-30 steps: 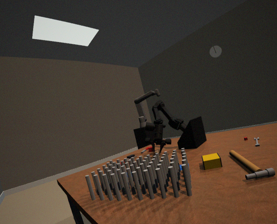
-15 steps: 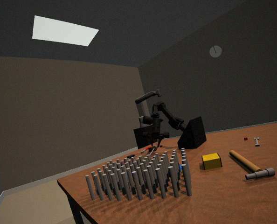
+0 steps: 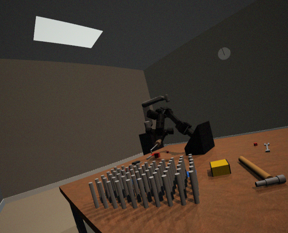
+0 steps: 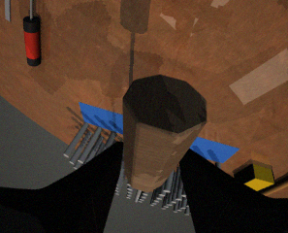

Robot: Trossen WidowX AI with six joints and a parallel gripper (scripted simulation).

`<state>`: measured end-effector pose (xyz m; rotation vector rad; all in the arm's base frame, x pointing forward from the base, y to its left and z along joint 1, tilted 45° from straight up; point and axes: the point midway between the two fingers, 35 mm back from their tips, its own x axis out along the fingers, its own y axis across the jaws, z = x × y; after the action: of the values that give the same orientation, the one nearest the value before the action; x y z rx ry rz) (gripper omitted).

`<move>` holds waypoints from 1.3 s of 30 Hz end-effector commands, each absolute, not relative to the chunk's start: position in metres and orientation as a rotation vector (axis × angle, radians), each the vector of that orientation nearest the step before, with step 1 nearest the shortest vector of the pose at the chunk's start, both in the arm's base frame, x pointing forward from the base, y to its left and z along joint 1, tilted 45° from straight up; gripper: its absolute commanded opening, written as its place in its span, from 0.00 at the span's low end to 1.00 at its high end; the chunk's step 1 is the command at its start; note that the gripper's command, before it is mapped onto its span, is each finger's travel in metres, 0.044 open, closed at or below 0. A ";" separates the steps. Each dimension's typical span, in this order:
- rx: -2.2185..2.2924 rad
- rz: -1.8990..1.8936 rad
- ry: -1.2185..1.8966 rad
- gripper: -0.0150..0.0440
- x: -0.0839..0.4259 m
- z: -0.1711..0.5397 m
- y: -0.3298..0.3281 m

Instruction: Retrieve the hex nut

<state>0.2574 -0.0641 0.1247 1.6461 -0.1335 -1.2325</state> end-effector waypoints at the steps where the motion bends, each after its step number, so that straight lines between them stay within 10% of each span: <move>1: 1.644 -1.232 -0.129 0.25 0.258 0.124 -0.063; 39: 1.050 -1.089 0.862 0.25 0.310 0.037 0.101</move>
<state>0.3100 0.0826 0.0490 1.1188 0.7678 -1.1160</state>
